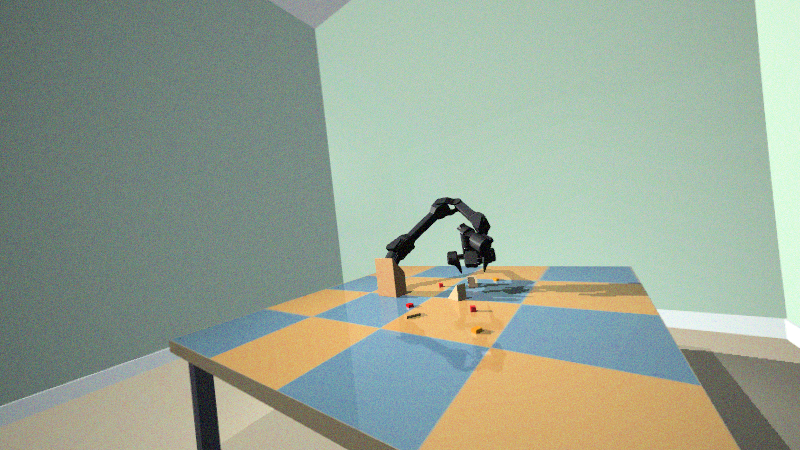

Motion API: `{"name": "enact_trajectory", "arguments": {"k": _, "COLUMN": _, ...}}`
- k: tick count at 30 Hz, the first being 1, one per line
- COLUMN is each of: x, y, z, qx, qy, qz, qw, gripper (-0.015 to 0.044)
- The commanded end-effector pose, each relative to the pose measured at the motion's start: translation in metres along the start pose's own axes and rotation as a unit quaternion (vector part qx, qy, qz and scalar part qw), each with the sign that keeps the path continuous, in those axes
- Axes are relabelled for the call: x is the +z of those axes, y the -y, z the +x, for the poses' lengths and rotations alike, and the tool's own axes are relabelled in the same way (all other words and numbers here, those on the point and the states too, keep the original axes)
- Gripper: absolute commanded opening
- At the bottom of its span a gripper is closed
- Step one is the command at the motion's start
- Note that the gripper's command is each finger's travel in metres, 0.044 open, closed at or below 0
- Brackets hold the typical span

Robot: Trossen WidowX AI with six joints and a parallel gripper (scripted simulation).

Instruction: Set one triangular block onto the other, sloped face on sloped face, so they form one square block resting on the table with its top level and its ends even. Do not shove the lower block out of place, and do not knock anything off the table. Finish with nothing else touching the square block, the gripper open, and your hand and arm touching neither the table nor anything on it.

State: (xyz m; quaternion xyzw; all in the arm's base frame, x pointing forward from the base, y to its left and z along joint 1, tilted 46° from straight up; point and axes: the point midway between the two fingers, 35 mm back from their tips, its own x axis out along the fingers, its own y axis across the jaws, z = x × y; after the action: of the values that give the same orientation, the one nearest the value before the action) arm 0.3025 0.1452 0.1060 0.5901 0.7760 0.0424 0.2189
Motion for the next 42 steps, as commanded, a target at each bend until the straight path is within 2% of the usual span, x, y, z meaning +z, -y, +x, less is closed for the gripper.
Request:
{"name": "enact_trajectory", "arguments": {"k": 1, "x": -0.005, "y": 0.0, "z": 0.036, "qx": -0.007, "qy": -0.02, "qz": -0.009, "qw": 1.0, "gripper": 0.044}}
{"name": "enact_trajectory", "arguments": {"k": 6, "x": -0.012, "y": 0.004, "z": 0.071, "qx": -0.017, "qy": -0.049, "qz": -0.019, "qw": 0.998, "gripper": 0.044}}
{"name": "enact_trajectory", "arguments": {"k": 22, "x": -0.012, "y": 0.006, "z": 0.072, "qx": -0.018, "qy": -0.051, "qz": -0.02, "qw": 0.998, "gripper": 0.044}}
{"name": "enact_trajectory", "arguments": {"k": 33, "x": -0.011, "y": 0.006, "z": 0.072, "qx": -0.019, "qy": -0.049, "qz": -0.02, "qw": 0.998, "gripper": 0.0151}}
{"name": "enact_trajectory", "arguments": {"k": 40, "x": -0.011, "y": 0.006, "z": 0.072, "qx": -0.019, "qy": -0.049, "qz": -0.02, "qw": 0.998, "gripper": 0.0105}}
{"name": "enact_trajectory", "arguments": {"k": 42, "x": -0.011, "y": 0.006, "z": 0.072, "qx": -0.019, "qy": -0.049, "qz": -0.02, "qw": 0.998, "gripper": 0.0052}}
